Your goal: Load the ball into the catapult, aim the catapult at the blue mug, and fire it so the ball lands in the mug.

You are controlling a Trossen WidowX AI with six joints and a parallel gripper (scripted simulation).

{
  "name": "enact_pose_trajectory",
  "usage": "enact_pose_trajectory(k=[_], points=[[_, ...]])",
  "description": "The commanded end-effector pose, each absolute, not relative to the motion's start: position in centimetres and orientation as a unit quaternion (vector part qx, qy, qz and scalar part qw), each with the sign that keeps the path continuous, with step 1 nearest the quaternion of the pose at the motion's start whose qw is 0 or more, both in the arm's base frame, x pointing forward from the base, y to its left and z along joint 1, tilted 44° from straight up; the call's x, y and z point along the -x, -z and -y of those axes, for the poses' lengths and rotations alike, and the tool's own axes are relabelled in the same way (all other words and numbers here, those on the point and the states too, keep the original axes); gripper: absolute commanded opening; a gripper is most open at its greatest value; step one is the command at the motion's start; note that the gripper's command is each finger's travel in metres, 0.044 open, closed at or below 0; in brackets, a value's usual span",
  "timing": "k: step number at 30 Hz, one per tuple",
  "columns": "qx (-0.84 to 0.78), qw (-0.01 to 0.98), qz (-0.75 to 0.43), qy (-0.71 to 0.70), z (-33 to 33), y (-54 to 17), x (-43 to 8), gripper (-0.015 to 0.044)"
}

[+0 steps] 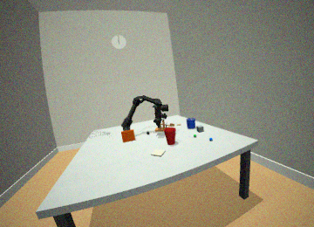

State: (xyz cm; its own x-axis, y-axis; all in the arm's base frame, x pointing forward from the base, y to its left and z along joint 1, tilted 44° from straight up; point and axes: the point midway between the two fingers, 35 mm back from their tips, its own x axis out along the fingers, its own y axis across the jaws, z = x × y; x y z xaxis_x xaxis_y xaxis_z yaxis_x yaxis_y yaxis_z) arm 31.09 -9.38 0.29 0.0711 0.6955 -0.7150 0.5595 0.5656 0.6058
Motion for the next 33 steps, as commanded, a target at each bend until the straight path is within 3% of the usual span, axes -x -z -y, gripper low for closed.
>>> enact_pose_trajectory(k=[1, 19, 33], points=[[-0.493, 0.548, -0.675, -0.017, 10.3, -0.3, -31.2, 0.0000], [-0.633, 0.380, -0.650, 0.179, 10.7, 0.2, -32.3, 0.0000], [-0.634, 0.379, -0.649, 0.181, 9.7, 1.1, -32.9, 0.0000]])
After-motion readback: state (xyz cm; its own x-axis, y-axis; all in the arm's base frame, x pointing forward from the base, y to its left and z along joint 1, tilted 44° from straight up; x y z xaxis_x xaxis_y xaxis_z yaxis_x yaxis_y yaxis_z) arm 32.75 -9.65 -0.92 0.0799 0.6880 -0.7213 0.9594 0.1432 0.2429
